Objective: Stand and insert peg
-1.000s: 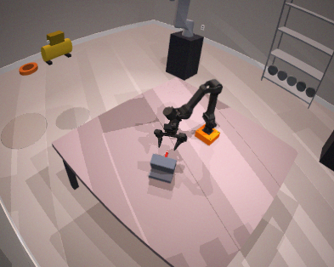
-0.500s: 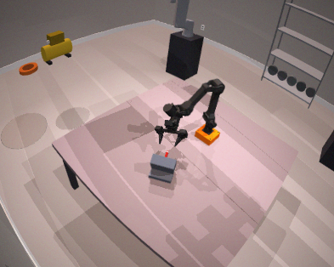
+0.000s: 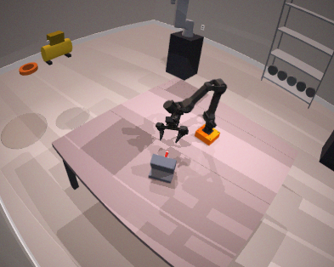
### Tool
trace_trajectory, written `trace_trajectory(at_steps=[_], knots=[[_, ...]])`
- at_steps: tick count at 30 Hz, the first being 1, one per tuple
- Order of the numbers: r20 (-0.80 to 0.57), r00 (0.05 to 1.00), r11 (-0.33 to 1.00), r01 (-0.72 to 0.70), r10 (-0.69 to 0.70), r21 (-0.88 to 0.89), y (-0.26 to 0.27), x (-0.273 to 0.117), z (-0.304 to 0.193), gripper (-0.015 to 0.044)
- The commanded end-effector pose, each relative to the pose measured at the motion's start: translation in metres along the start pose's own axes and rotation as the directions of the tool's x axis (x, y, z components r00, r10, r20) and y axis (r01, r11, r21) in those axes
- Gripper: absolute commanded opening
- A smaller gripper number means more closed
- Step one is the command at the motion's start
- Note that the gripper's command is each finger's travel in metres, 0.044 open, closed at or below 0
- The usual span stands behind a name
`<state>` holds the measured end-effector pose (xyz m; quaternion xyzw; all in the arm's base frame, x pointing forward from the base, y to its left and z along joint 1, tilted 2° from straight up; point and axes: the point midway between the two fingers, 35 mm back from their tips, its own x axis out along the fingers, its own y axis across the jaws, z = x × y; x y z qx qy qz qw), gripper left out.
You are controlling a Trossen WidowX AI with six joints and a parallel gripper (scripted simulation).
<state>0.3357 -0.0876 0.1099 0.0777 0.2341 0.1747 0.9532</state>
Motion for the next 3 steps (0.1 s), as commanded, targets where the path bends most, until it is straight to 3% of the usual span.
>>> trace_trajectory(at_steps=[1, 3], knots=[[0.001, 1.000, 1.000, -0.003, 0.003, -0.003, 0.0002, -0.0055, -0.0006, 0.0440], [0.001, 1.000, 1.000, -0.002, 0.002, -0.003, 0.0001, -0.0087, -0.0004, 0.0440]])
